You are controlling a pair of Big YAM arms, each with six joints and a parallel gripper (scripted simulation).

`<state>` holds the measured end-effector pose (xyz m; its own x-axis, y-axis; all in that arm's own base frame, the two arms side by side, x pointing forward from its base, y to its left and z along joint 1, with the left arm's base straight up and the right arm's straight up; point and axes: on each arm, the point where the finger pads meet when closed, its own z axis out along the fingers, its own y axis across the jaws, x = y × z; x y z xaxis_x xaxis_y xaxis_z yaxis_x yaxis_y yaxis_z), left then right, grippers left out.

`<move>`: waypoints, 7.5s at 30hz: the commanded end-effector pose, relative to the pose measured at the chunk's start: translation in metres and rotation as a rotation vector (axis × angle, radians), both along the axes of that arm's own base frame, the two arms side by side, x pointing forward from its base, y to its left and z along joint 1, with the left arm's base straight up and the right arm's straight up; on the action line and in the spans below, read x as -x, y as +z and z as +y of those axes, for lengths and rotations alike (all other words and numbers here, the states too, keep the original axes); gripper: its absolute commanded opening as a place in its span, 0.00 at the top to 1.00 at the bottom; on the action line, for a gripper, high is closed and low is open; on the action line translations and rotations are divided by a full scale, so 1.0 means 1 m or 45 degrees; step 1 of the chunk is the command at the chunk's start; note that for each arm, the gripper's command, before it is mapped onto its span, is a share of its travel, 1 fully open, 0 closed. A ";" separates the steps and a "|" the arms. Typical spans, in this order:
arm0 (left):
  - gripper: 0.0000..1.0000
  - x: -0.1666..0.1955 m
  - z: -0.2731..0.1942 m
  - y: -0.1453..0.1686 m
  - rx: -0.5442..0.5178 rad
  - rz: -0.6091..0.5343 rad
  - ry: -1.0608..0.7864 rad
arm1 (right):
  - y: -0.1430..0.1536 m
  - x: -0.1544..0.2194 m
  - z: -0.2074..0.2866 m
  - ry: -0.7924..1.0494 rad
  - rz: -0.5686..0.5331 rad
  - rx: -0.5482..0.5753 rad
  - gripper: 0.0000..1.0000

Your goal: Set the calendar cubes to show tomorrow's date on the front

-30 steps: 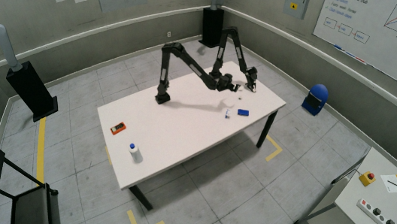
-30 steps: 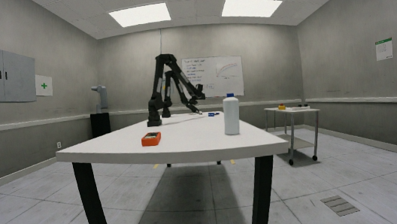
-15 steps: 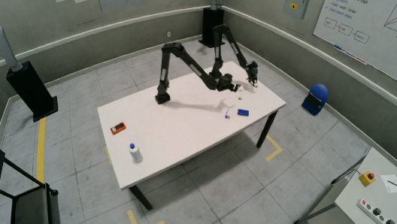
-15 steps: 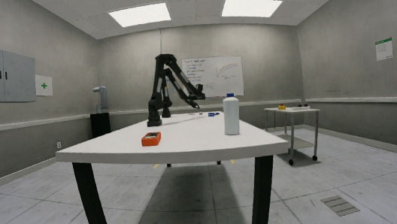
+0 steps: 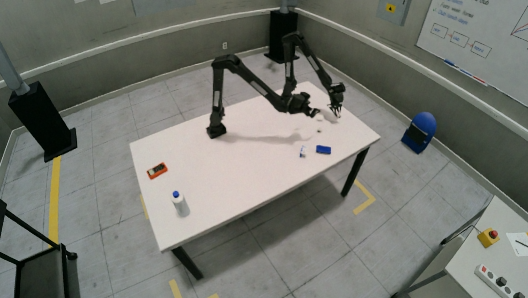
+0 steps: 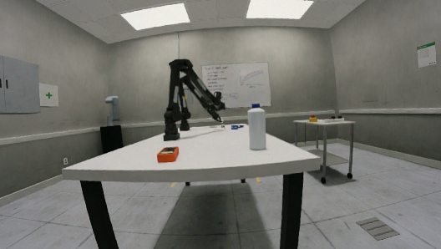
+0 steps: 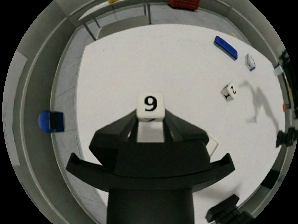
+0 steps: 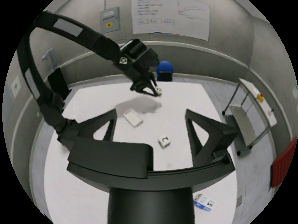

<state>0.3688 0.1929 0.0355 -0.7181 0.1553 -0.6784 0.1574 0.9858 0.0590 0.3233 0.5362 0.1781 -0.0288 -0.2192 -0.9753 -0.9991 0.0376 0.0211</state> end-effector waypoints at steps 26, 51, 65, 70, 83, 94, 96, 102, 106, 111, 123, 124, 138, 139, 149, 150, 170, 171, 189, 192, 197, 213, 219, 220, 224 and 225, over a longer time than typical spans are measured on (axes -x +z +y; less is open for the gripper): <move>0.75 -0.029 0.004 0.006 -0.517 0.785 -0.529 | 0.114 0.043 0.038 -0.349 0.027 0.068 0.00; 0.75 -0.029 0.002 -0.010 -0.930 1.519 -0.876 | 0.128 0.055 0.032 -0.515 0.006 0.143 0.00; 0.75 -0.029 0.008 -0.002 -0.946 1.518 -0.847 | 0.128 0.055 0.032 -0.515 0.006 0.143 0.00; 0.75 -0.029 0.008 -0.002 -0.946 1.518 -0.847 | 0.128 0.055 0.032 -0.515 0.006 0.143 0.00; 0.75 -0.008 0.012 -0.033 -0.910 1.567 -0.873 | 0.128 0.055 0.032 -0.515 0.006 0.143 0.00; 0.75 -0.030 0.021 -0.032 -0.934 1.529 -0.845 | 0.128 0.055 0.032 -0.515 0.006 0.143 0.00; 0.75 -0.033 0.015 -0.034 -0.935 1.525 -0.845 | 0.128 0.055 0.032 -0.515 0.006 0.143 0.00; 0.58 -0.024 0.012 -0.027 -0.933 1.529 -0.848 | 0.128 0.055 0.032 -0.515 0.006 0.143 0.00; 0.45 -0.019 0.002 -0.009 -0.948 1.502 -0.839 | 0.128 0.055 0.032 -0.515 0.006 0.143 0.00; 0.45 -0.028 -0.007 0.017 -0.973 1.449 -0.801 | 0.128 0.055 0.032 -0.515 0.006 0.143 0.00; 0.00 -0.045 -0.024 0.030 -0.941 1.507 -0.840 | 0.128 0.055 0.032 -0.515 0.006 0.143 0.00; 0.00 -0.046 -0.025 0.031 -0.939 1.513 -0.843 | 0.128 0.055 0.032 -0.515 0.006 0.143 0.00; 0.00 -0.046 -0.020 0.036 -0.940 1.502 -0.834 | 0.118 0.077 -0.023 -0.527 -0.005 0.039 0.00; 0.00 -0.046 -0.020 0.036 -0.940 1.502 -0.834 | 0.118 0.080 -0.031 -0.530 -0.011 0.020 0.00; 0.00 -0.046 -0.020 0.036 -0.940 1.502 -0.834 | 0.116 0.101 -0.078 -0.532 -0.040 -0.088 0.00; 0.00 -0.046 -0.020 0.036 -0.940 1.502 -0.834 | 0.116 0.102 -0.080 -0.533 -0.040 -0.091 0.00; 0.46 -0.043 -0.078 0.018 -0.579 1.203 -0.167 | 0.069 0.086 -0.094 -0.636 0.002 0.053 0.00; 0.46 -0.043 -0.078 0.018 -0.579 1.203 -0.167 | 0.069 0.086 -0.094 -0.636 0.002 0.053 0.00; 0.46 -0.052 -0.144 0.012 -0.019 0.967 0.405 | 0.044 0.069 -0.116 -0.767 0.002 0.068 0.00; 0.46 -0.053 -0.156 0.013 0.101 0.937 0.531 | 0.038 0.068 -0.120 -0.771 -0.015 0.079 0.00; 0.46 -0.052 -0.171 0.015 0.249 0.897 0.724 | 0.023 0.069 -0.128 -0.762 -0.027 0.099 0.00; 0.46 -0.025 -0.187 -0.016 0.255 0.956 0.889 | 0.002 0.075 -0.140 -0.711 -0.039 0.106 0.00; 0.46 -0.030 -0.188 -0.035 0.258 0.946 0.888 | 0.015 0.075 -0.131 -0.693 -0.052 0.066 0.00; 0.46 -0.032 -0.188 -0.037 0.259 0.944 0.887 | 0.016 0.075 -0.131 -0.693 -0.053 0.061 0.00; 0.50 -0.031 -0.183 -0.037 0.259 0.944 0.888 | 0.021 0.076 -0.132 -0.693 -0.056 0.049 0.00; 0.51 -0.029 -0.179 -0.040 0.261 0.948 0.895 | 0.021 0.076 -0.132 -0.693 -0.056 0.049 0.00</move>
